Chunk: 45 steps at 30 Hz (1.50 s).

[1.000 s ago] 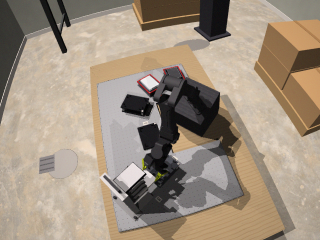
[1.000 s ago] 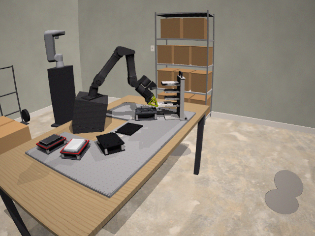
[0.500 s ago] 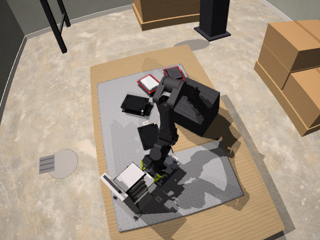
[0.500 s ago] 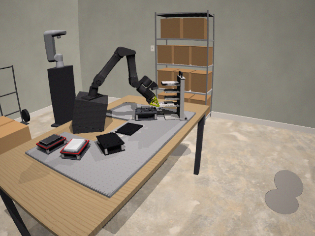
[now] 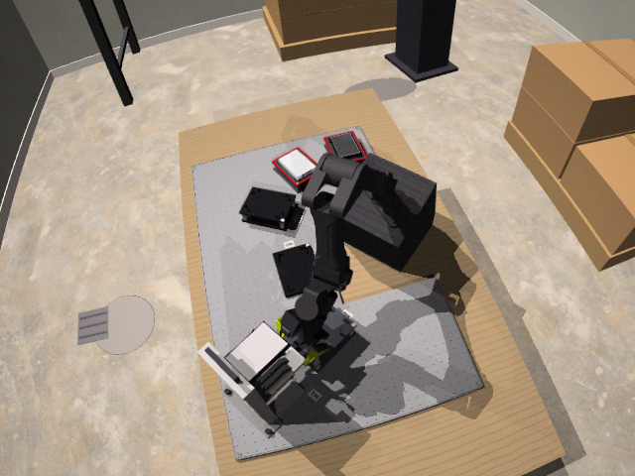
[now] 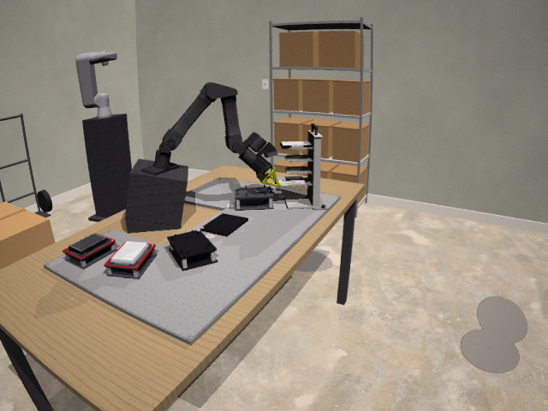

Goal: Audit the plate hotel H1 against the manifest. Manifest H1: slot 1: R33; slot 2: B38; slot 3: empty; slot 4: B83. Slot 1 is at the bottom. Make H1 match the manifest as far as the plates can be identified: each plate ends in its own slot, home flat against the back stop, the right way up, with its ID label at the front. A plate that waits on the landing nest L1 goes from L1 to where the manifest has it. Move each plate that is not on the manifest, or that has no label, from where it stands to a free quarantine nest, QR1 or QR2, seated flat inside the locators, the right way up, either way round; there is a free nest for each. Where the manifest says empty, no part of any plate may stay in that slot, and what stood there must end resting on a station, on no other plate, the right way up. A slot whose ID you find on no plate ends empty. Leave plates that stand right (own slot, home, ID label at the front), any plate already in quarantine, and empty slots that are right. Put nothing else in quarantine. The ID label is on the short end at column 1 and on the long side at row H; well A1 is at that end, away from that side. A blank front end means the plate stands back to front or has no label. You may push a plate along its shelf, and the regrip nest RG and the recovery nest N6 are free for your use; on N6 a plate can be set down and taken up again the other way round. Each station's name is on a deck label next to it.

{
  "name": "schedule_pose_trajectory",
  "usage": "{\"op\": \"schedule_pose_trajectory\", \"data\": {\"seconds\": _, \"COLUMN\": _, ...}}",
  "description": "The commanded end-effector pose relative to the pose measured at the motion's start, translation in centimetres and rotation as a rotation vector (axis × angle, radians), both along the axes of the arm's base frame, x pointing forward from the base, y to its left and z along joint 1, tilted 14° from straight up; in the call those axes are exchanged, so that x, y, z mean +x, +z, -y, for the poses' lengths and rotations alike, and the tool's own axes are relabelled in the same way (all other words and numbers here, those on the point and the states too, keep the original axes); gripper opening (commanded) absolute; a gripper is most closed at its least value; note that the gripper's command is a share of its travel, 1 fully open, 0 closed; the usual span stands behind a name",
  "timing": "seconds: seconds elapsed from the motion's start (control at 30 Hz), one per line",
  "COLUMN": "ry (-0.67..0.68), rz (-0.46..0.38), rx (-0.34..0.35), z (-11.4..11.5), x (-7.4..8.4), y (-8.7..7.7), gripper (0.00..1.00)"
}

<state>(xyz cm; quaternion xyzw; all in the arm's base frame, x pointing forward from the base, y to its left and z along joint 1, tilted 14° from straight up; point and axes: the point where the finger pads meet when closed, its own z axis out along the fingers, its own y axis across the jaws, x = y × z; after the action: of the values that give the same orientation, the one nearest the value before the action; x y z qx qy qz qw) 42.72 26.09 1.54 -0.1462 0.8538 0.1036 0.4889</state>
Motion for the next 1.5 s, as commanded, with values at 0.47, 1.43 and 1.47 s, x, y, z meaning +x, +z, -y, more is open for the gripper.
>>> {"op": "schedule_pose_trajectory", "data": {"seconds": 0.47, "ry": -0.001, "rz": -0.004, "rx": -0.002, "z": 0.0, "x": 0.2, "y": -0.1, "gripper": 1.0}}
{"op": "schedule_pose_trajectory", "data": {"seconds": 1.43, "ry": 0.001, "rz": 0.003, "rx": 0.005, "z": 1.5, "x": -4.4, "y": 0.3, "gripper": 1.0}}
{"op": "schedule_pose_trajectory", "data": {"seconds": 1.47, "ry": 0.001, "rz": 0.003, "rx": 0.005, "z": 1.5, "x": -4.4, "y": 0.3, "gripper": 1.0}}
